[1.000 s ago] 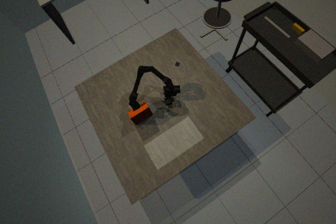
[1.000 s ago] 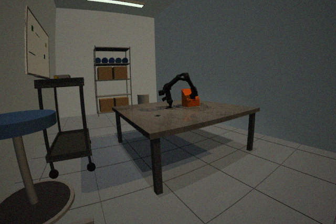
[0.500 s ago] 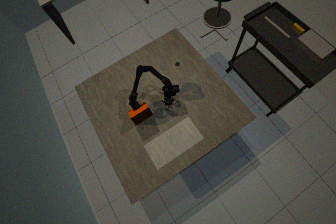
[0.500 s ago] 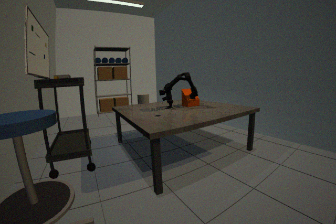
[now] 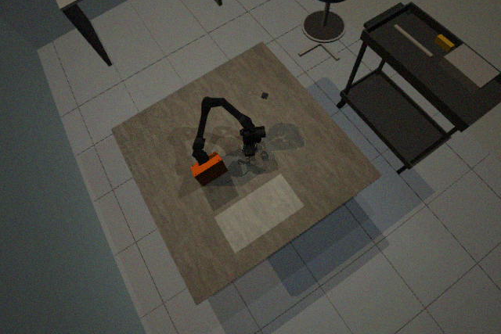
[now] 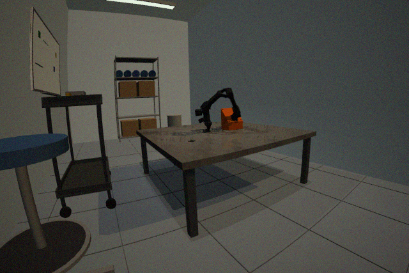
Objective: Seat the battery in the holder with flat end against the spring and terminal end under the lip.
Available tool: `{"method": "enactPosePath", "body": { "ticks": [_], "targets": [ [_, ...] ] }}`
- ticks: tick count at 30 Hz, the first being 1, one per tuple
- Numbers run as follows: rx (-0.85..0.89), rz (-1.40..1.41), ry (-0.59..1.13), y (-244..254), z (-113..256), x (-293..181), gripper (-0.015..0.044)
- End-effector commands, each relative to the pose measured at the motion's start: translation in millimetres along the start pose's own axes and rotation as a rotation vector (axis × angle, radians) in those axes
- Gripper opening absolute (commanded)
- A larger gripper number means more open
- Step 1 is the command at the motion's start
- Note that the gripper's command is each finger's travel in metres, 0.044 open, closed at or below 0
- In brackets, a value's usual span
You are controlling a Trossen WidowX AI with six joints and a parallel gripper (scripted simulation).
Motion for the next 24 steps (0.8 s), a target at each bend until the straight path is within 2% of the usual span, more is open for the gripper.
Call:
{"method": "enactPosePath", "body": {
  "ticks": [1, 15, 19, 24],
  "targets": [
    [0.001, 0.000, -0.002, 1.1, -0.6, -3.9, 0.0082],
    [0.000, 0.000, -0.005, 1.3, -0.7, -5.1, 0.0082],
    [0.000, 0.000, -0.005, 1.3, -0.7, -5.1, 0.0183],
    [-0.001, 0.000, -0.006, 0.9, 3.9, -5.2, 0.0183]
  ]
}}
Point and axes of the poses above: the point midway between the two fingers, 35 mm back from their tips, its own z axis back along the fingers, its own y axis across the jaws, x = y × z, the point moved 1 cm from there along z, back along the fingers, and after that the axes turned 2 degrees about -z, right-handed, at the moved point
